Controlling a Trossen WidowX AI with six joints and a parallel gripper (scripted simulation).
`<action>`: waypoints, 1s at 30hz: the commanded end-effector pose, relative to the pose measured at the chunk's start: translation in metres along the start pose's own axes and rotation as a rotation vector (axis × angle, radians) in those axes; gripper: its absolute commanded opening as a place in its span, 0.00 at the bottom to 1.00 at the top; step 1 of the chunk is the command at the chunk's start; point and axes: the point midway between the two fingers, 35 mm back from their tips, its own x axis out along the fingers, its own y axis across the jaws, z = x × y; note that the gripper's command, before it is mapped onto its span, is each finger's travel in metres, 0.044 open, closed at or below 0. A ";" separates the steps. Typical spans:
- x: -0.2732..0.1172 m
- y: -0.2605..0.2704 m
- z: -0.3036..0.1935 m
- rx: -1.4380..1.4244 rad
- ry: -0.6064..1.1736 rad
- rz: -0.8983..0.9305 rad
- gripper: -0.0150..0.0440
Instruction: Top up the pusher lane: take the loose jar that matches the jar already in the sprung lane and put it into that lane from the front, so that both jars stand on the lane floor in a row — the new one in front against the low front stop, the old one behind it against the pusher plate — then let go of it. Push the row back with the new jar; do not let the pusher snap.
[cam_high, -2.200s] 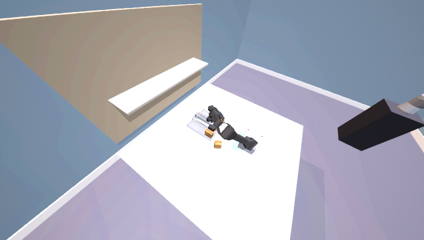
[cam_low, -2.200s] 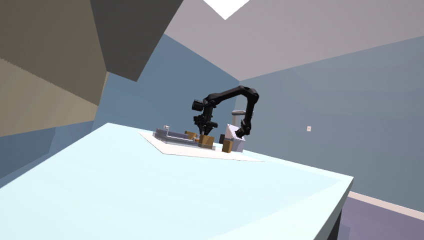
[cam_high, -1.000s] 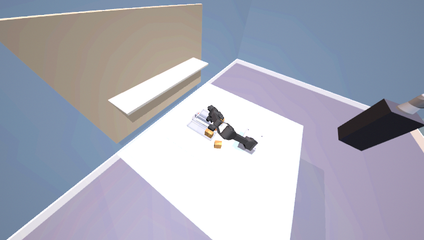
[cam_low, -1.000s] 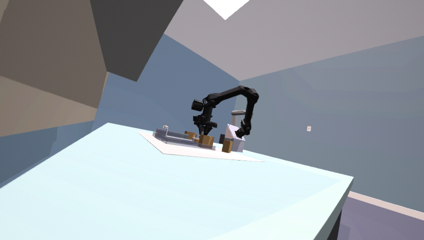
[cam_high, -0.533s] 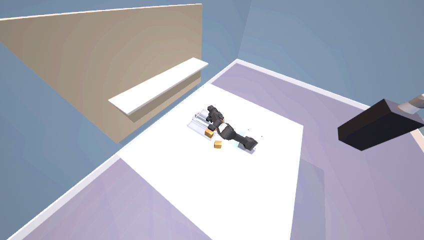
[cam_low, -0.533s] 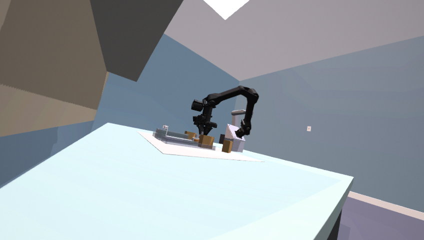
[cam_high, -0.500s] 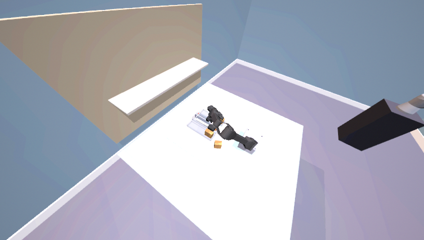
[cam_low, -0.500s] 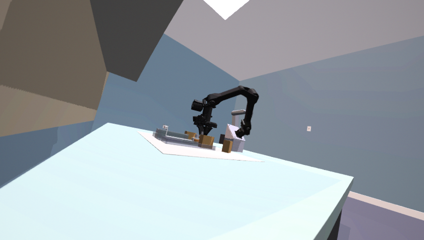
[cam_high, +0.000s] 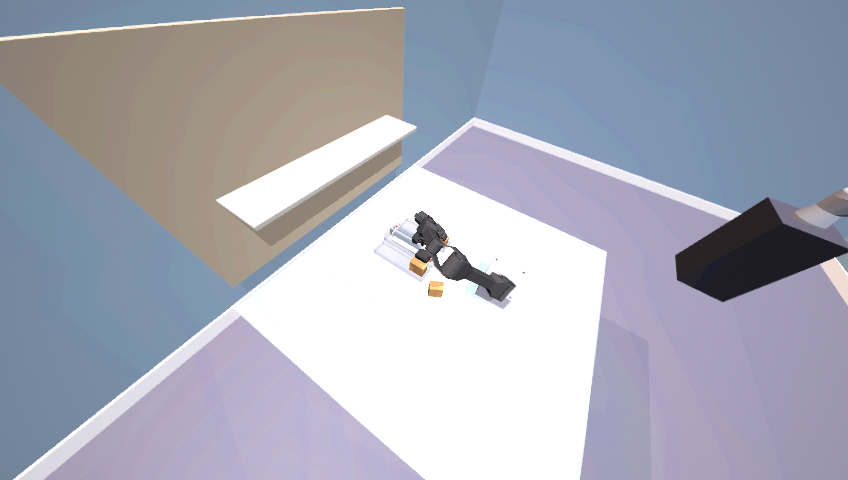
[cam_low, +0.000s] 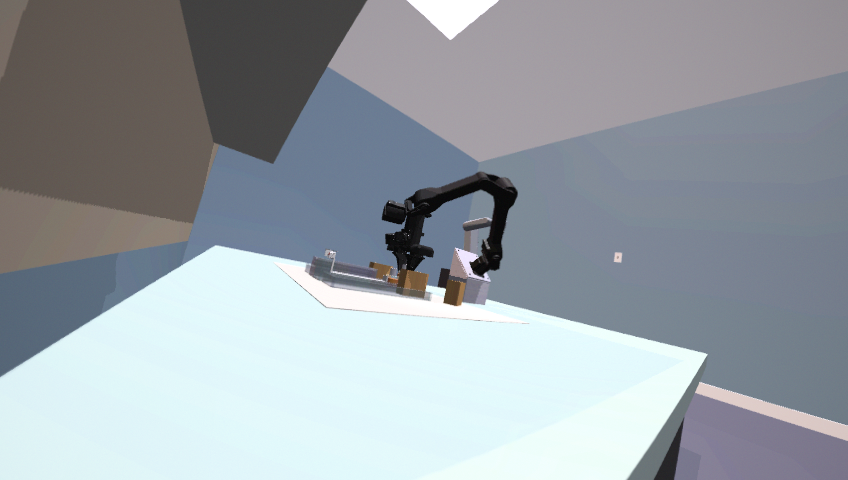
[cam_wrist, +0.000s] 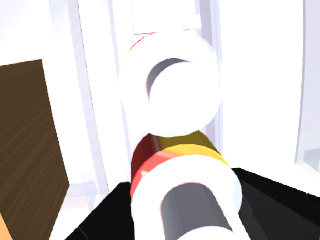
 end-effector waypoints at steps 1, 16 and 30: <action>0.000 0.001 0.005 -0.008 -0.016 0.006 0.25; 0.004 0.001 0.004 -0.008 -0.016 0.007 0.25; 0.008 0.001 0.004 -0.008 -0.016 0.007 0.25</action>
